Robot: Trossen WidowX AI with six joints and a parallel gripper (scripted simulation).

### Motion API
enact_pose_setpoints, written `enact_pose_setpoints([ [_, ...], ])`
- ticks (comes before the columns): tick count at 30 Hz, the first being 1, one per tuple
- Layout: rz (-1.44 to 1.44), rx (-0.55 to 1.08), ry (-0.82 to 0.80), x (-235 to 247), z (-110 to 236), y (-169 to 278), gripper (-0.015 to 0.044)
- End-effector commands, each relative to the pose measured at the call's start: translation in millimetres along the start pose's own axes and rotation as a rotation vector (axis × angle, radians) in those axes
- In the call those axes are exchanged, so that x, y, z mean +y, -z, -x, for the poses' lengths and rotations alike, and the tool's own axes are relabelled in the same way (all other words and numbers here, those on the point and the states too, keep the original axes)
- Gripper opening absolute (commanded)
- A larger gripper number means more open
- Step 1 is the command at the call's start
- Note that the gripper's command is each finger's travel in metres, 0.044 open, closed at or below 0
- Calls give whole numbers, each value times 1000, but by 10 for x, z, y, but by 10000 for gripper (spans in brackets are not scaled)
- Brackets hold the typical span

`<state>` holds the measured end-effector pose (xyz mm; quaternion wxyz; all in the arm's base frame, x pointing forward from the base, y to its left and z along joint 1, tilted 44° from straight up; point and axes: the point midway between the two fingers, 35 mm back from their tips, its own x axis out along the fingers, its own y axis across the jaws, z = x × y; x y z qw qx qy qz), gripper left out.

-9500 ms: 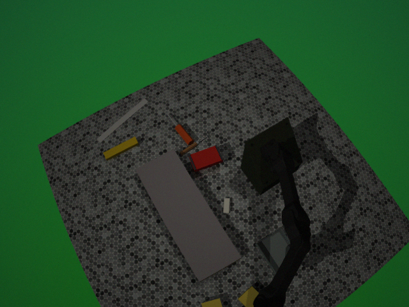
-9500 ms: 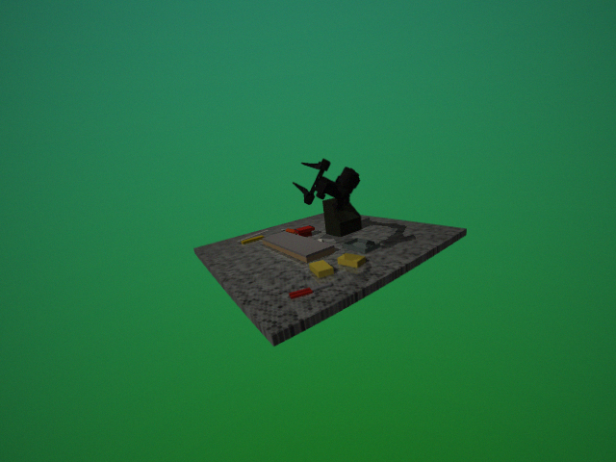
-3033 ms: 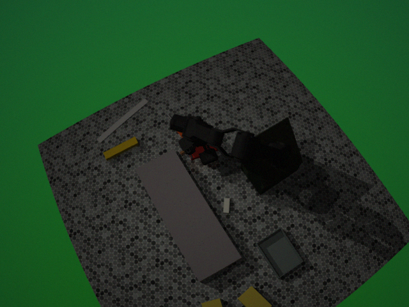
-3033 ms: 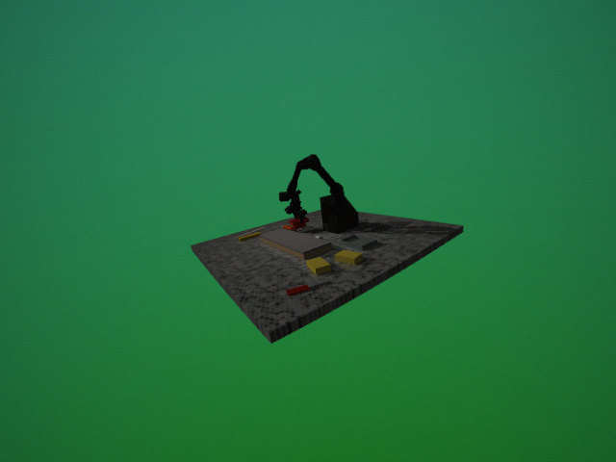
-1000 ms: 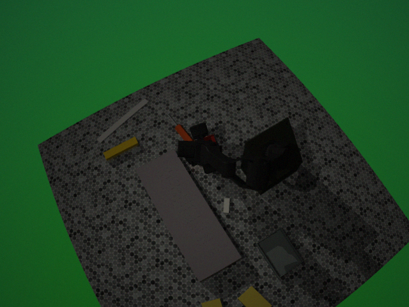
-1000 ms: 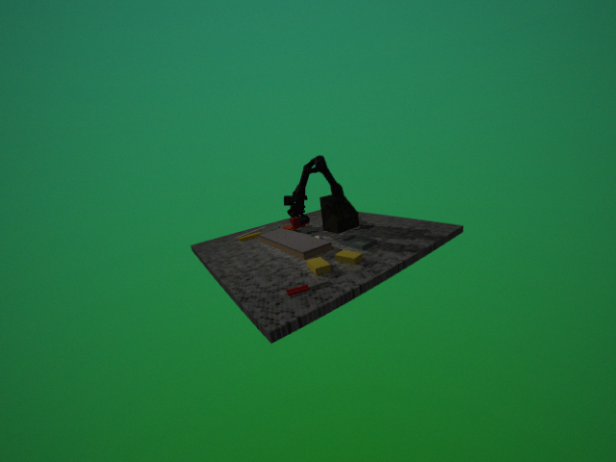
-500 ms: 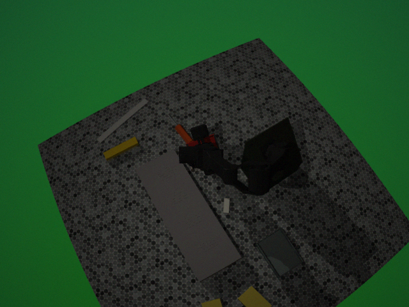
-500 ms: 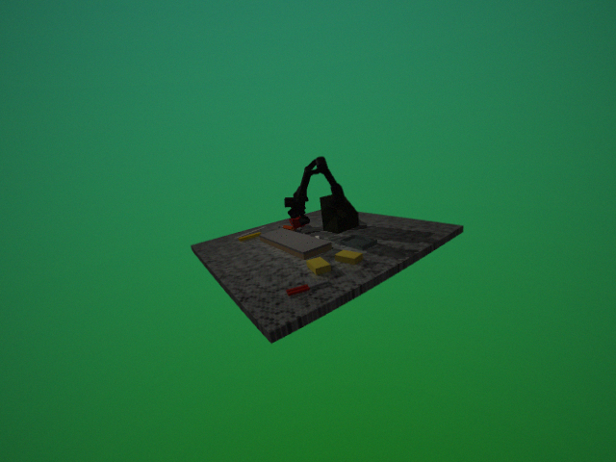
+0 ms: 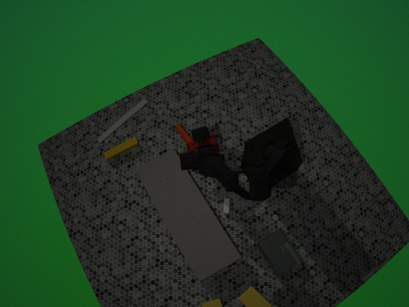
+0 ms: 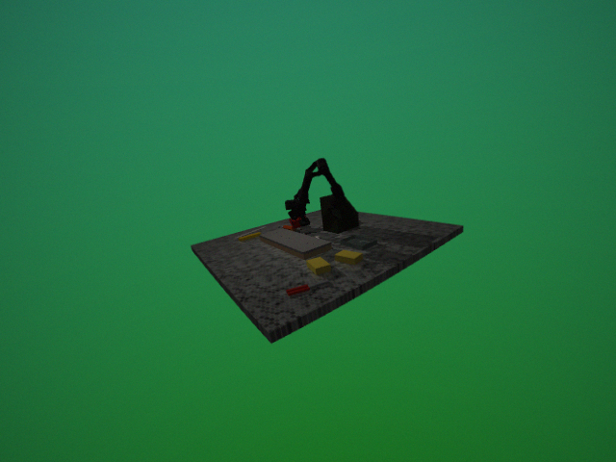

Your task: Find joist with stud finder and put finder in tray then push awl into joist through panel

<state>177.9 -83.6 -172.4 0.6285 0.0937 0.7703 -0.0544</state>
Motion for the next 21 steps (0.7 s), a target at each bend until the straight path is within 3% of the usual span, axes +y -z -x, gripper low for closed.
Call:
enact_pose_setpoints([
  [1, -7, 0, 38, -7, 1, 9, 0],
  [21, -17, -13, 146, 35, 1, 5, 0],
])
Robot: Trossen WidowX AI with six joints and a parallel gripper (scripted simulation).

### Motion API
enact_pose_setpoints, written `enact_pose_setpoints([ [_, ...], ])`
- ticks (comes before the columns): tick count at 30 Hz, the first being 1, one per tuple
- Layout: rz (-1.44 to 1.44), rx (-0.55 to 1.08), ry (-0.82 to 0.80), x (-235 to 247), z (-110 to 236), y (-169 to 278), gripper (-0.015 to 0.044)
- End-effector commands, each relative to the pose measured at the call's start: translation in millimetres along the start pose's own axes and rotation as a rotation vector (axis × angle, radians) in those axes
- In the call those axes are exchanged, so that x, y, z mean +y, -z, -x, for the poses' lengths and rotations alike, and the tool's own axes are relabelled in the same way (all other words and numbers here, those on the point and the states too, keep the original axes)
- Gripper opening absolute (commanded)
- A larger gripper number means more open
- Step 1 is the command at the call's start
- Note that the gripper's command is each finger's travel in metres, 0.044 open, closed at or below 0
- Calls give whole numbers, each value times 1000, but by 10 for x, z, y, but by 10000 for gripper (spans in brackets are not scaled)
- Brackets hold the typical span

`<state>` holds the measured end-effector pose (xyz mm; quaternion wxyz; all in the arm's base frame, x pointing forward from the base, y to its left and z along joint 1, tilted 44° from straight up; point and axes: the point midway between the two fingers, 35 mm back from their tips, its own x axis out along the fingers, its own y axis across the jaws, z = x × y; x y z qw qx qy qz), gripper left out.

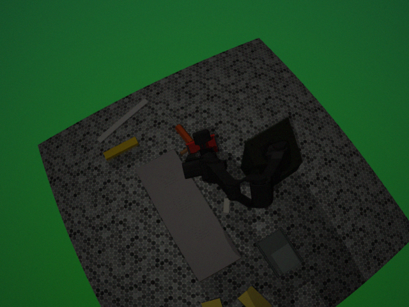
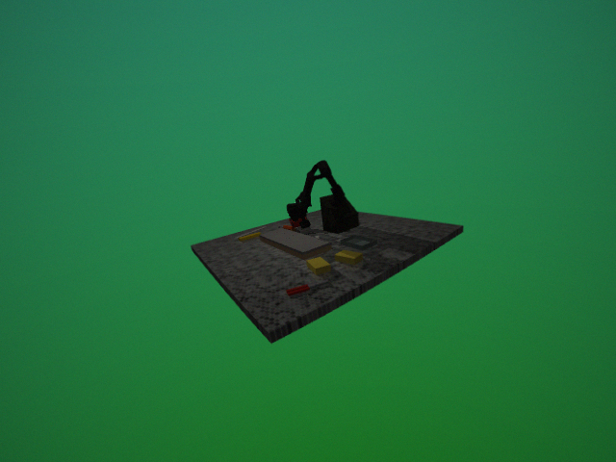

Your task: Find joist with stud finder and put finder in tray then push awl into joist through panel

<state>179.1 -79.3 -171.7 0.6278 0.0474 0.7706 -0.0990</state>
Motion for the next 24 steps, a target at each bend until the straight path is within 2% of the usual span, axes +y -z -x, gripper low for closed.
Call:
enact_pose_setpoints([
  [1, -6, -1, 18, -2, -11, 5, 0],
  [22, 6, 5, 3, 226, -182, 10, 0],
  [24, 9, 6, 1, 211, -165, 14, 53],
])
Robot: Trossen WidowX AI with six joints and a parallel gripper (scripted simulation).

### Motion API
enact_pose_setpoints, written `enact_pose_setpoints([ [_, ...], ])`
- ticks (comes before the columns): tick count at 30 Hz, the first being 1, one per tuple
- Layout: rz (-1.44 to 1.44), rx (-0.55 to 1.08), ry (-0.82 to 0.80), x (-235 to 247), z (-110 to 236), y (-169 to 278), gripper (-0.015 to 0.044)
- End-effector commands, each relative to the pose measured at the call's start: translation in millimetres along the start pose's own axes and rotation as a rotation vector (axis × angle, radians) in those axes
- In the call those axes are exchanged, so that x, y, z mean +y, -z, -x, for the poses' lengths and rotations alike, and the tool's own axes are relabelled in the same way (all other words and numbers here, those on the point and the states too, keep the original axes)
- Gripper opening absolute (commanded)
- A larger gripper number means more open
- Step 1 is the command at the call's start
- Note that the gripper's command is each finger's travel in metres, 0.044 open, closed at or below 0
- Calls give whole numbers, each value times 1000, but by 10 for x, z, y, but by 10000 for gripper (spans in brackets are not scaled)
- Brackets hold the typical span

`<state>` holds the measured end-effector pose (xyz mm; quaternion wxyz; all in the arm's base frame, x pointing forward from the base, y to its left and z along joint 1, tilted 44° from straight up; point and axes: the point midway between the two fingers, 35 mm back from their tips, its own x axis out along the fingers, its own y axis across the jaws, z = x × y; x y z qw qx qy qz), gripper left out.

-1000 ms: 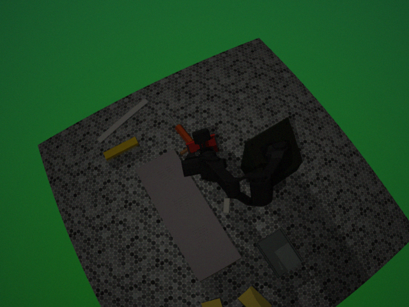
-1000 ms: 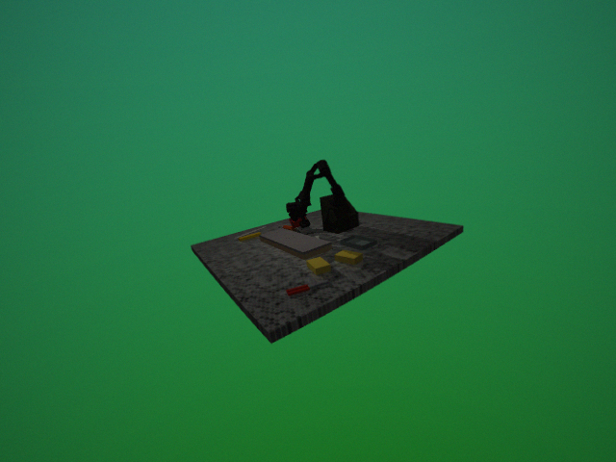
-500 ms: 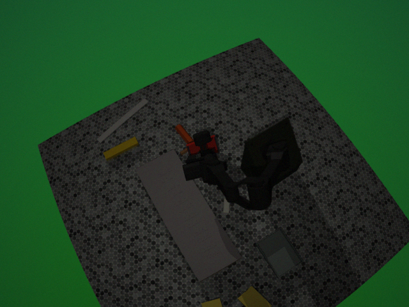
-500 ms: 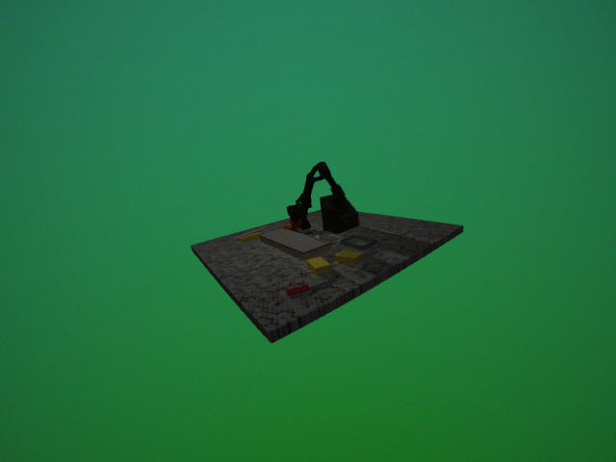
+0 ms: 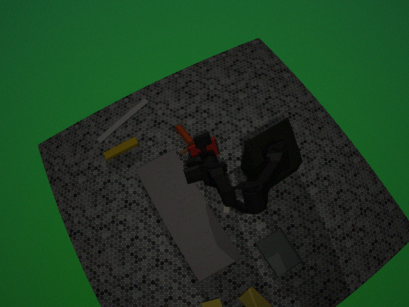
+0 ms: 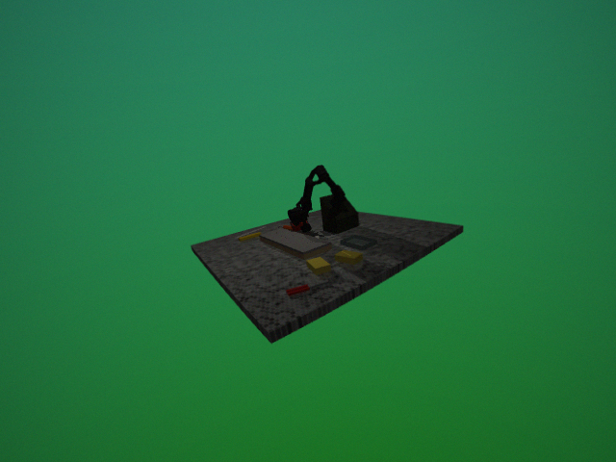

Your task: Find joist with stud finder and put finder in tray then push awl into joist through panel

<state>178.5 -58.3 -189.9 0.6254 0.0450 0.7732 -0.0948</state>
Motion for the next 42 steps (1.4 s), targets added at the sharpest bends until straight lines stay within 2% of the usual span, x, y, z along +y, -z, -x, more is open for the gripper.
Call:
enact_pose_setpoints([
  [1, -1, -1, 2, -9, 3, -2, 79],
  [15, -1, -1, 2, -9, 5, -2, 440],
  [42, -2, -1, -1, -11, 282, -10, 440],
])
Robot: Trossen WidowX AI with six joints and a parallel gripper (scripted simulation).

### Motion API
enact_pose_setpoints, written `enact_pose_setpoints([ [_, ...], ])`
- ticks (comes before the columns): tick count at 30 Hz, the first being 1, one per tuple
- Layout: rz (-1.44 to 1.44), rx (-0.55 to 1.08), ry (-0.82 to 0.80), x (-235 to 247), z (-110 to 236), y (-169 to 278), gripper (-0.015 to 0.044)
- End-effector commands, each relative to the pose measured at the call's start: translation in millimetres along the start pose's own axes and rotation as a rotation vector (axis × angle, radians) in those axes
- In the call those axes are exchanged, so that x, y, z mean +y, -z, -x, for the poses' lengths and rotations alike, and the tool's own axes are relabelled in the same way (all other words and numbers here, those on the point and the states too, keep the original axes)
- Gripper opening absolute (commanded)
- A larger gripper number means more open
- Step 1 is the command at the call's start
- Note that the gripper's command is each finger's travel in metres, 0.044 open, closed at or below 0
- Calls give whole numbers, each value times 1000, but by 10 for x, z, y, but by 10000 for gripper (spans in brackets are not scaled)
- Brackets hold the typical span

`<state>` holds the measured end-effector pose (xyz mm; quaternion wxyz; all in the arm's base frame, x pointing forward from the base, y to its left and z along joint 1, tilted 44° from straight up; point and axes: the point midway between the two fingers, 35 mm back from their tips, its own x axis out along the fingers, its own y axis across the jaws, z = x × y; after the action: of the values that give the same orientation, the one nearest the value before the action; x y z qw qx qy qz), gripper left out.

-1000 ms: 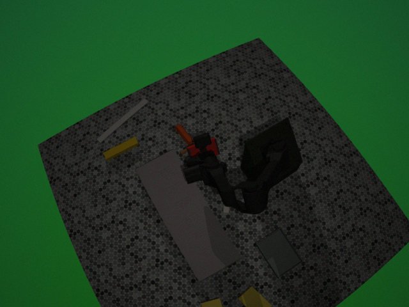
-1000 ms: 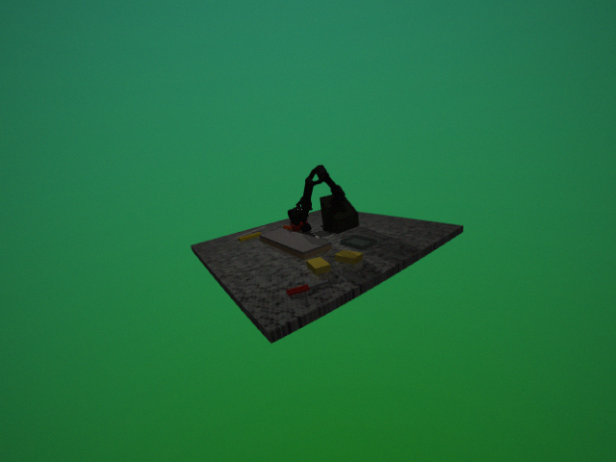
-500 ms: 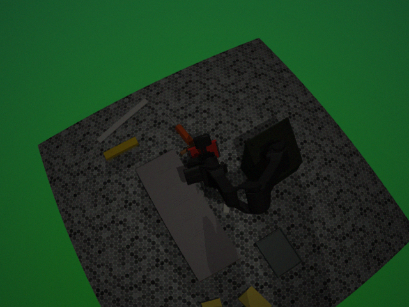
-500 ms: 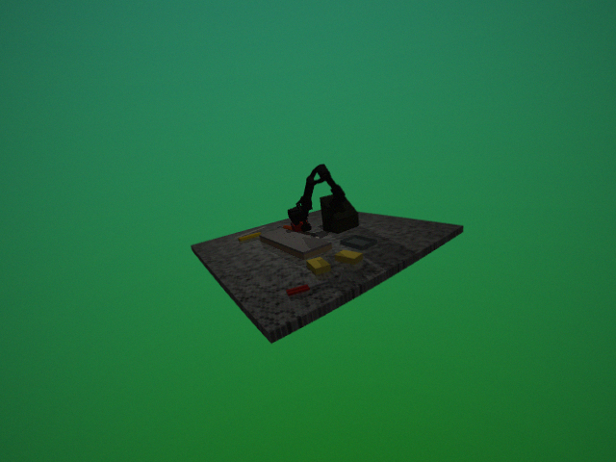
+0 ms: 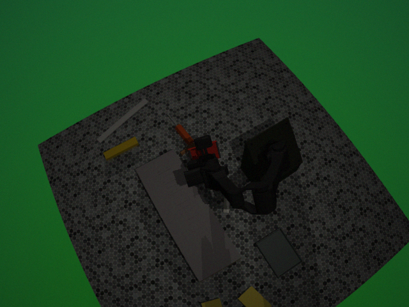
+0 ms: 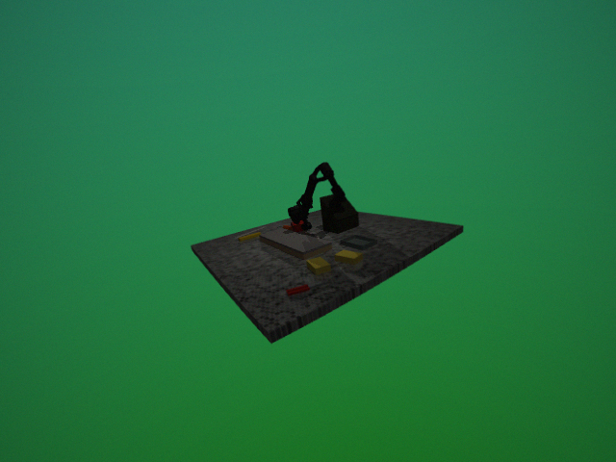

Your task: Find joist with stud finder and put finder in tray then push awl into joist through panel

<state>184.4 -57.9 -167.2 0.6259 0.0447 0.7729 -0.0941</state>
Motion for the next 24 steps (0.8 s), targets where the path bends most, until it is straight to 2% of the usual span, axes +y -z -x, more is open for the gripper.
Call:
enact_pose_setpoints([
  [1, -3, 0, -1, -19, 80, -5, 440],
  [12, -1, -2, 2, -419, 1010, 72, 440],
  [13, -6, -1, -2, -307, 749, 12, 440],
  [24, -6, -1, -2, -307, 749, 12, 440],
])
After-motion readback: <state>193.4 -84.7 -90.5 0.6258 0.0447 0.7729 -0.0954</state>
